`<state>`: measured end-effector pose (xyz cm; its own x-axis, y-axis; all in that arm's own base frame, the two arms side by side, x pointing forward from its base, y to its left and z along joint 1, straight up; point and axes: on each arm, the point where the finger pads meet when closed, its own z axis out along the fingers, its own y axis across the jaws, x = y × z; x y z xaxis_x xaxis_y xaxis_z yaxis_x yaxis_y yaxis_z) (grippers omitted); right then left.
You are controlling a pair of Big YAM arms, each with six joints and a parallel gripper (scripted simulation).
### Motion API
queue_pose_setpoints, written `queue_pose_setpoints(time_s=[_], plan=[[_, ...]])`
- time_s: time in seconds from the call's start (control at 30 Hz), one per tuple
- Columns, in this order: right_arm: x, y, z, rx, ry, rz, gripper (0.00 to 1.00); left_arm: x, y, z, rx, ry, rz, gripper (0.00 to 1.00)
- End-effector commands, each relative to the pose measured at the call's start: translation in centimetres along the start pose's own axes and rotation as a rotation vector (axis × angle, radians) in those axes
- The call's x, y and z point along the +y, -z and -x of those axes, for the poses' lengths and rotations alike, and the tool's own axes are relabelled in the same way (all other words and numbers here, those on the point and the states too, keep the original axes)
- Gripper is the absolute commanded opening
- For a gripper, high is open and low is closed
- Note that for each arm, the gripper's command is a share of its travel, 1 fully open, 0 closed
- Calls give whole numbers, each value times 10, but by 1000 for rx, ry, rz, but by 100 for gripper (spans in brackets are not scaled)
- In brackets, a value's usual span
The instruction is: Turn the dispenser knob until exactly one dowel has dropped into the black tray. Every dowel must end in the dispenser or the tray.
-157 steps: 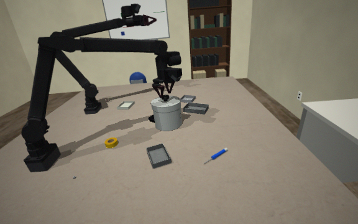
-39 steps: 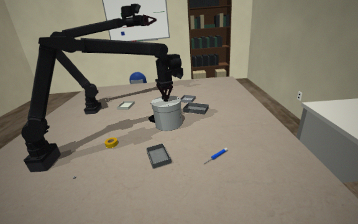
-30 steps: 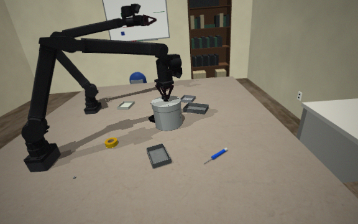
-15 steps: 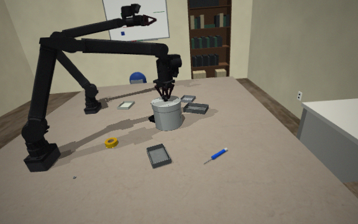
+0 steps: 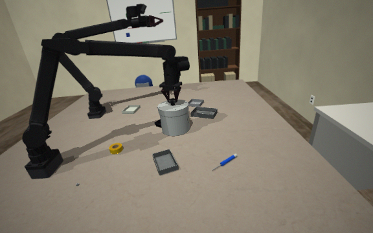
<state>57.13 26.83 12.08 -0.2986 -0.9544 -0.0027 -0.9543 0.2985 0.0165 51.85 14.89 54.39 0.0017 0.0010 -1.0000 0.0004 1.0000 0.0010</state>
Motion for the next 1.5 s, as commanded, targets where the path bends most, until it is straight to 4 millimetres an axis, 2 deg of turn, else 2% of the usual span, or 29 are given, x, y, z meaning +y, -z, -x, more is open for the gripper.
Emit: queue_pose_setpoints(time_s=[0.0,0.03,0.17,0.23,0.57,0.6,0.63,1.03,1.07,1.13,1.17,1.2,1.47], plan=[[-20,23,6,-32,41,-30,0,6,-3,-1,-4,-7,7,100],[-20,21,6,-29,158,-29,0,6,-3,-1,-4,-7,7,100],[-20,23,7,-27,264,-32,0,6,-3,-1,-4,-7,7,100],[-20,22,7,-28,186,-29,0,6,-3,-1,-4,-7,7,100],[-18,23,10,-28,199,-30,0,6,-3,-1,-4,-7,7,100],[-12,20,8,-23,202,-22,0,6,-3,-1,-4,-7,7,100],[-16,23,11,-26,314,-32,0,6,-3,-1,-4,-7,7,100],[-11,23,16,-12,644,-38,0,6,-3,-1,-4,-7,7,100],[-12,23,15,-14,579,-38,0,6,-3,-1,-4,-7,7,100],[-12,23,15,-14,579,-38,0,6,-3,-1,-4,-7,7,100],[-8,20,9,-4,694,-28,0,6,-3,-1,-4,-7,7,100],[-10,24,17,-9,728,-42,0,6,-3,-1,-4,-7,7,100],[-3,23,11,2,940,-32,0,6,-3,-1,-4,-7,7,100]])
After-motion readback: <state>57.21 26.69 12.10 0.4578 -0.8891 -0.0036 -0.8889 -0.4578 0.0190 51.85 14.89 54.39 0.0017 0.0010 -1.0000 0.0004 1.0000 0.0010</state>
